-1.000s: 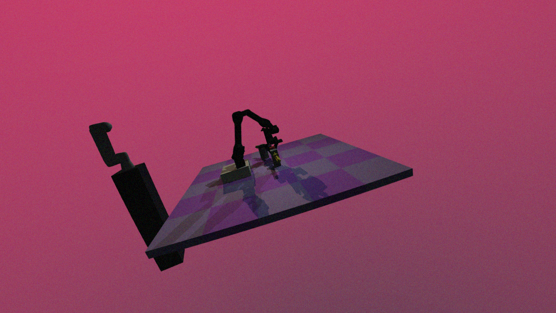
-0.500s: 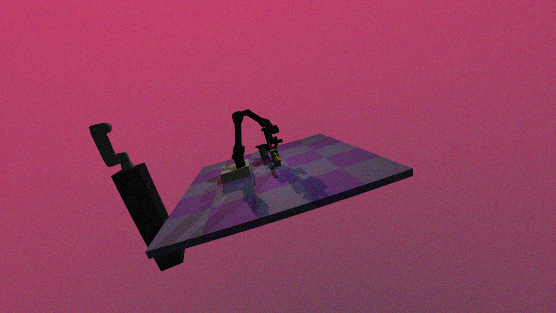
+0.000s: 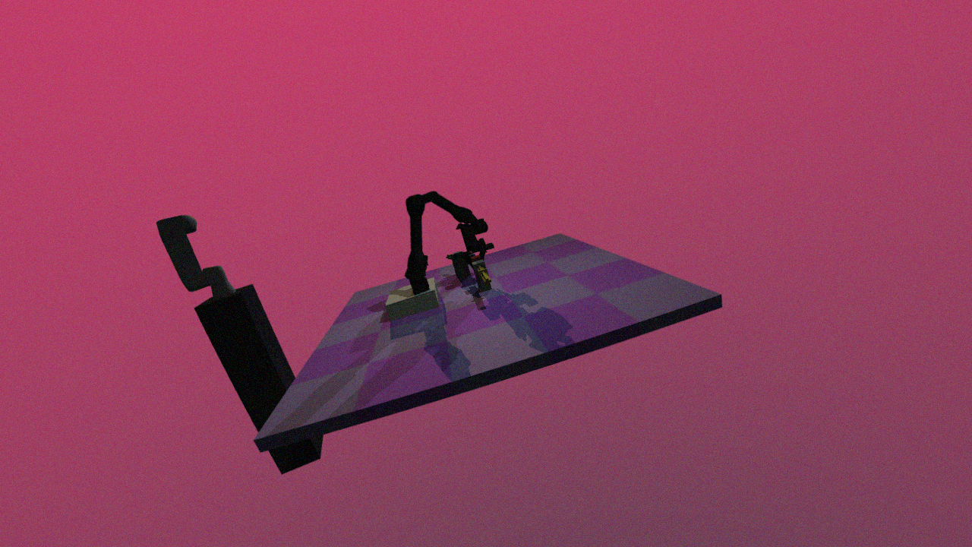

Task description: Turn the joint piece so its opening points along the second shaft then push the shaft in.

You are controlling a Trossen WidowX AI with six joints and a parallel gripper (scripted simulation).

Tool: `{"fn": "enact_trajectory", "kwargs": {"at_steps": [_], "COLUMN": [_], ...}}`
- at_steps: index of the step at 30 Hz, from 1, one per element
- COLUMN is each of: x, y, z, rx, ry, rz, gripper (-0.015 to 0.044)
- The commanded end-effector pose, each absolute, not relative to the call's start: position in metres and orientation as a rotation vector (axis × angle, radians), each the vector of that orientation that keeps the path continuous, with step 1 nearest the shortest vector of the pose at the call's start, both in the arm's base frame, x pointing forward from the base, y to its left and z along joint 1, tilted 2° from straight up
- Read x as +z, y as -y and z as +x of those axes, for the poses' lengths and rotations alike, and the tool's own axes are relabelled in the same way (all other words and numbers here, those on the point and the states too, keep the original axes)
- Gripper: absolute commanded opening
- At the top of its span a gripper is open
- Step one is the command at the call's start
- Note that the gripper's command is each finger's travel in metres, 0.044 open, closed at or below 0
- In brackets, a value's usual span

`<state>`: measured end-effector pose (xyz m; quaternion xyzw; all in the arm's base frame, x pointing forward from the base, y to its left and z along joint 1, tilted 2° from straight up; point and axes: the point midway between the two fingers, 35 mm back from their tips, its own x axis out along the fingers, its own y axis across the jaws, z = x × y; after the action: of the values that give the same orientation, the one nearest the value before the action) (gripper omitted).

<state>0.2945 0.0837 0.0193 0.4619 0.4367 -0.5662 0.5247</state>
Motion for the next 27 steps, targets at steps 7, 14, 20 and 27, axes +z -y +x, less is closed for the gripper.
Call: {"fn": "enact_trajectory", "kwargs": {"at_steps": [7, 14, 20, 27], "x": [0.0193, 0.0193, 0.0193, 0.0193], "y": [-0.0837, -0.0837, -0.0837, -0.0837], "z": [0.2945, 0.2945, 0.2945, 0.2945], "rx": [-1.355, -1.355, -1.355, -1.355], "ry": [-1.045, -1.045, -1.045, -1.045], "rz": [1.105, 1.105, 1.105, 1.105], "gripper": [0.0226, 0.0409, 0.044, 0.044]}}
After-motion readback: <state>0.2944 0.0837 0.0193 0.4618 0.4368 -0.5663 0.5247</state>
